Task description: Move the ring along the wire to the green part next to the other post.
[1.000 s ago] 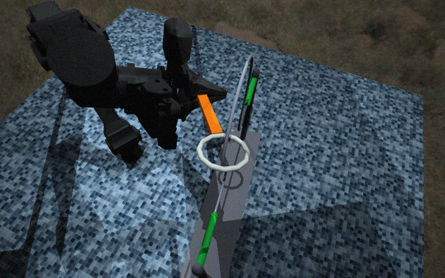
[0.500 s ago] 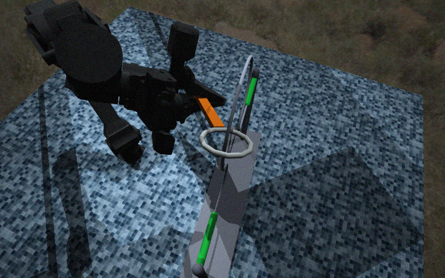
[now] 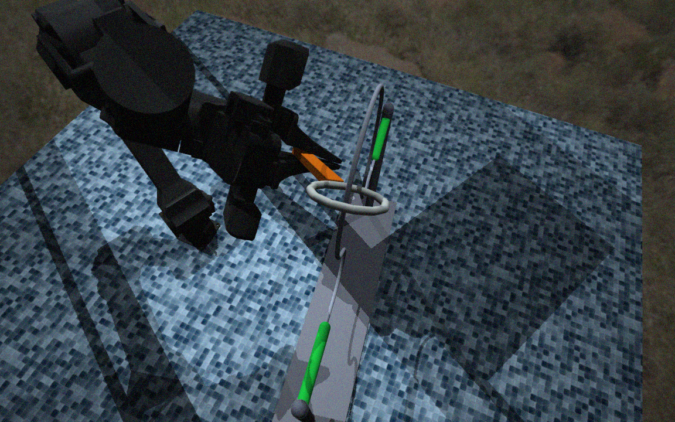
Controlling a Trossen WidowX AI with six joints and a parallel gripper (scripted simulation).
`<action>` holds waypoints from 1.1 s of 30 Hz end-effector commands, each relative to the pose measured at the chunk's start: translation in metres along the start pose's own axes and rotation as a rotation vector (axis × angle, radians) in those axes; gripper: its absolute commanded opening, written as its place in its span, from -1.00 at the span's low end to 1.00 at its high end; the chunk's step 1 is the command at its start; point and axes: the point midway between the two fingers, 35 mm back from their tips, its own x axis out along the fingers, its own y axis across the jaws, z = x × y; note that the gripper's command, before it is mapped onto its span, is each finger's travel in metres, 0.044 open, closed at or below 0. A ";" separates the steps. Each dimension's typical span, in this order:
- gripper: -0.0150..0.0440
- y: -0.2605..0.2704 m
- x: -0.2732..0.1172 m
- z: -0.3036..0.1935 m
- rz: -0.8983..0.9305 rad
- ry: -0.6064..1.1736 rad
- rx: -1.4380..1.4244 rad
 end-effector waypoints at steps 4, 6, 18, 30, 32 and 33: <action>-1.00 -0.002 -0.001 0.001 -0.051 -0.015 -0.091; -1.00 -0.003 -0.001 0.001 -0.064 -0.018 -0.113; -1.00 -0.009 -0.001 0.002 -0.142 -0.036 -0.244; -1.00 -0.015 -0.001 0.004 -0.220 -0.054 -0.375; -1.00 -0.016 -0.001 0.005 -0.233 -0.058 -0.397; -1.00 -0.016 -0.001 0.005 -0.240 -0.059 -0.408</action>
